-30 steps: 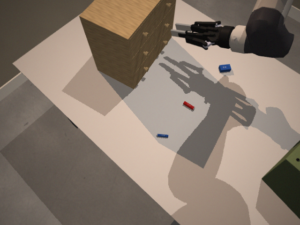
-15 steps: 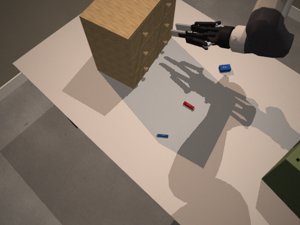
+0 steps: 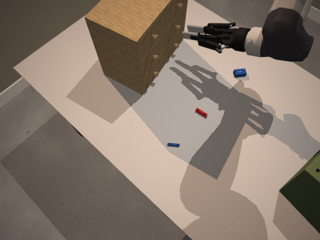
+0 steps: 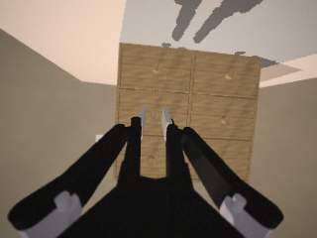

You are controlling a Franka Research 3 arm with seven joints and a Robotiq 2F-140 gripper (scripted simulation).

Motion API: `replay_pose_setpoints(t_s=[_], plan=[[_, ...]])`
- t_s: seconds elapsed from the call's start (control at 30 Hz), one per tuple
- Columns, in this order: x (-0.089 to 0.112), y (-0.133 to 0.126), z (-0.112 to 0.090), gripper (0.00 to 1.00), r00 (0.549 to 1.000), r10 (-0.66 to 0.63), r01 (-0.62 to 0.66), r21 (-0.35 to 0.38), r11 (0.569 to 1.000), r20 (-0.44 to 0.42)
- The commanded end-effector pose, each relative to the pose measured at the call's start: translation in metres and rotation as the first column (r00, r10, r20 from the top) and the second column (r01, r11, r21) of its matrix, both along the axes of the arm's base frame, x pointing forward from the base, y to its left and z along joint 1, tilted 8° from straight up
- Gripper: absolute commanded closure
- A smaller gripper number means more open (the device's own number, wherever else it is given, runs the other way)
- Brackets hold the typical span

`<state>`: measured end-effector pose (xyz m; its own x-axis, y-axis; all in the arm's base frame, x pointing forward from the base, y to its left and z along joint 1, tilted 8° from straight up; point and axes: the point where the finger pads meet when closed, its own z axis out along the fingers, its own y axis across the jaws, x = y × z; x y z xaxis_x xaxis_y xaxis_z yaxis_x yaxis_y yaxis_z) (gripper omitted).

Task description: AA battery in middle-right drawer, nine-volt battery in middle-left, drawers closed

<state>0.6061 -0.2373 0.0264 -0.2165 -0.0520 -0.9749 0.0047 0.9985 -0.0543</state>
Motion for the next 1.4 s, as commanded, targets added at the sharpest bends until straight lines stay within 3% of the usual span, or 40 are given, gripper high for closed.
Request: replay_pose_setpoints(t_s=[0.0, 0.7, 1.37], plan=[[0.001, -0.001, -0.001, 0.80, 1.000, -0.003, 0.003, 0.006, 1.000, -0.001], [0.029, -0.001, 0.003, 0.80, 1.000, -0.003, 0.003, 0.006, 1.000, -0.001], [0.035, -0.001, 0.004, 0.80, 1.000, -0.003, 0.003, 0.006, 1.000, -0.001]])
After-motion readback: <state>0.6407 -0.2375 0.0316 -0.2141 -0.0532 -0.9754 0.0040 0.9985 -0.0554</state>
